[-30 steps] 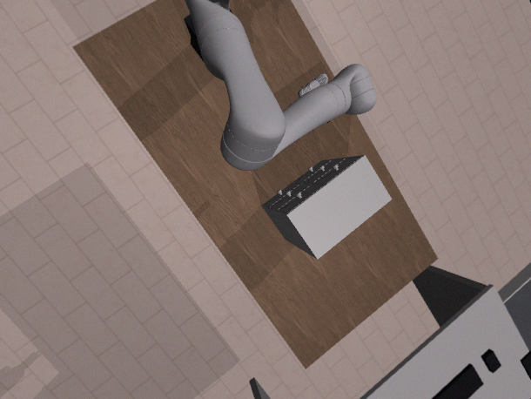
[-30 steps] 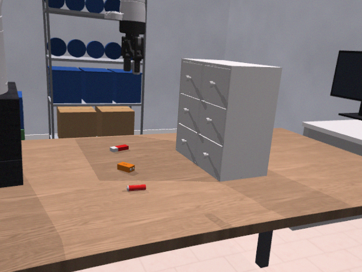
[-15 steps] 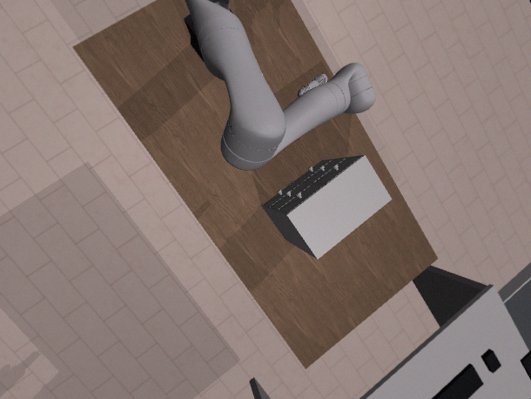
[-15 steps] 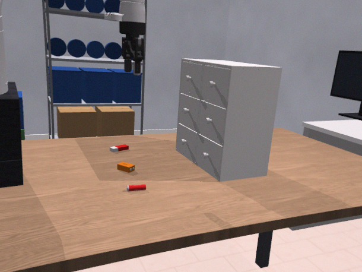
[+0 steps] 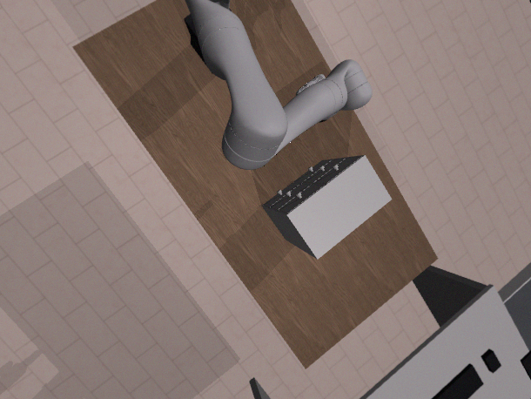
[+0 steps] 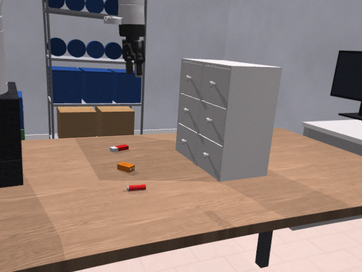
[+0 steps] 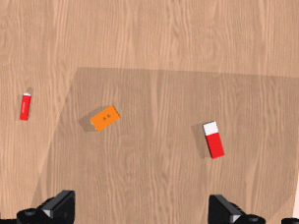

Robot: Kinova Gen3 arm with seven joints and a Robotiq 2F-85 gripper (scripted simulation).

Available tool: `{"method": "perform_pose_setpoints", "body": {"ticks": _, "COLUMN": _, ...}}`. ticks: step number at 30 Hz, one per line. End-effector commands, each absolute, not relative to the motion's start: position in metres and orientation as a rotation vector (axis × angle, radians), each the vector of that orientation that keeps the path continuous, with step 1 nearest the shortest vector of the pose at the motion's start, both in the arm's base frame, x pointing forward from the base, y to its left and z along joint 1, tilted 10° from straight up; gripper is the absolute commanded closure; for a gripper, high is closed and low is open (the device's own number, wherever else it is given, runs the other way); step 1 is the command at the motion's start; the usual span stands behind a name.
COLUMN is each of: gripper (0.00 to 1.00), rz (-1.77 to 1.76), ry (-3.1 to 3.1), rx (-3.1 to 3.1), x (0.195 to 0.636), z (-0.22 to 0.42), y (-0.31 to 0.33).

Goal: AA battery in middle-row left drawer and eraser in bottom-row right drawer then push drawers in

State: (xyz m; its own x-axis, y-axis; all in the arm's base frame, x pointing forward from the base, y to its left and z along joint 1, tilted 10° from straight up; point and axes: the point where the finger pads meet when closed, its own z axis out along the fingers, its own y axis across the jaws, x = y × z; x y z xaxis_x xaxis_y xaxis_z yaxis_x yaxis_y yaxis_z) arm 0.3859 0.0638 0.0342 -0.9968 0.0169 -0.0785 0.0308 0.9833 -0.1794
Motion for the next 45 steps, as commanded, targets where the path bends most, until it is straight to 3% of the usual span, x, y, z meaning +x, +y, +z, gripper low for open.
{"method": "perform_pose_setpoints", "body": {"ticks": 1, "gripper": 0.0, "rz": -0.279, "ry": 3.041, "rx": 0.029, "x": 0.386, "z": 0.033, "y": 0.064}}
{"method": "perform_pose_setpoints", "body": {"ticks": 45, "gripper": 0.0, "rz": -0.256, "ry": 2.728, "rx": -0.015, "x": 0.415, "z": -0.002, "y": 0.056}}
